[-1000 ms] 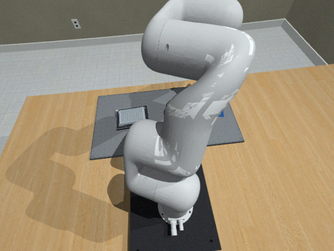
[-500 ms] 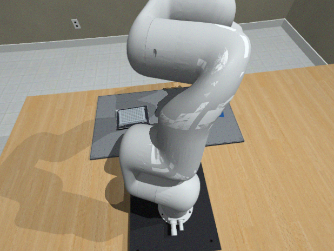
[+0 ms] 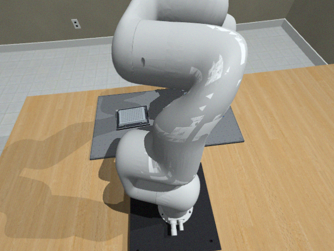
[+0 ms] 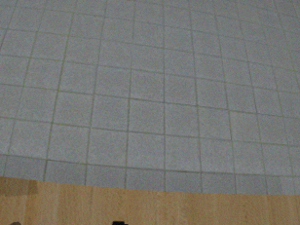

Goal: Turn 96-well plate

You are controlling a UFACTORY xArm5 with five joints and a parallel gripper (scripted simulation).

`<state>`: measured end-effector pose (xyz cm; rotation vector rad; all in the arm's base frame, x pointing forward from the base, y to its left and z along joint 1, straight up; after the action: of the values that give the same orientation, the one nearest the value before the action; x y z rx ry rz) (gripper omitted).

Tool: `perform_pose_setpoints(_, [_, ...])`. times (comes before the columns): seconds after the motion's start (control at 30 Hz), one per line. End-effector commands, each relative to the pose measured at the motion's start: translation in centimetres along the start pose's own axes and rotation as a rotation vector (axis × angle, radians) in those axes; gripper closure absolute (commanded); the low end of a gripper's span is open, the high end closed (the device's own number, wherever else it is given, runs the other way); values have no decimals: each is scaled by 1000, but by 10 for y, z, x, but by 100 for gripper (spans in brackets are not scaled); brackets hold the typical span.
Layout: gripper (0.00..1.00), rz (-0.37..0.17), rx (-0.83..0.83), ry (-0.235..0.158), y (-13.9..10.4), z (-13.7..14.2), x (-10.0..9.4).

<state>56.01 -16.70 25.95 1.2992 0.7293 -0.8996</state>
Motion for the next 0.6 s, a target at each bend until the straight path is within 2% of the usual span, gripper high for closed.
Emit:
perform_pose_setpoints(0.0, [0,-14,6,14,-2,-12,-9])
perform_pose_setpoints(0.07, [0,-65,20,41,-3,-18,-14])
perform_pose_setpoints(0.23, [0,-65,20,41,-9,-31,-22])
perform_pose_setpoints(0.3, [0,-118,34,65,-10,-37,-27])
perform_pose_setpoints(0.4, [0,-118,34,65,-16,-49,-35])
perform_pose_setpoints(0.53, [0,-118,34,65,-17,-50,-36])
perform_pose_setpoints(0.57, [0,-148,41,76,-18,-53,-38])
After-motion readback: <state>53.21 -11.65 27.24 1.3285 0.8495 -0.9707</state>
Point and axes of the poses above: the point where the finger pads meet when closed, its own x axis out along the fingers, its own z axis across the jaws, y = z × x, the point moved 6 cm from there along -x, back along the fingers, and after that the axes turned 6 degrees about x, right-handed, at the moved point
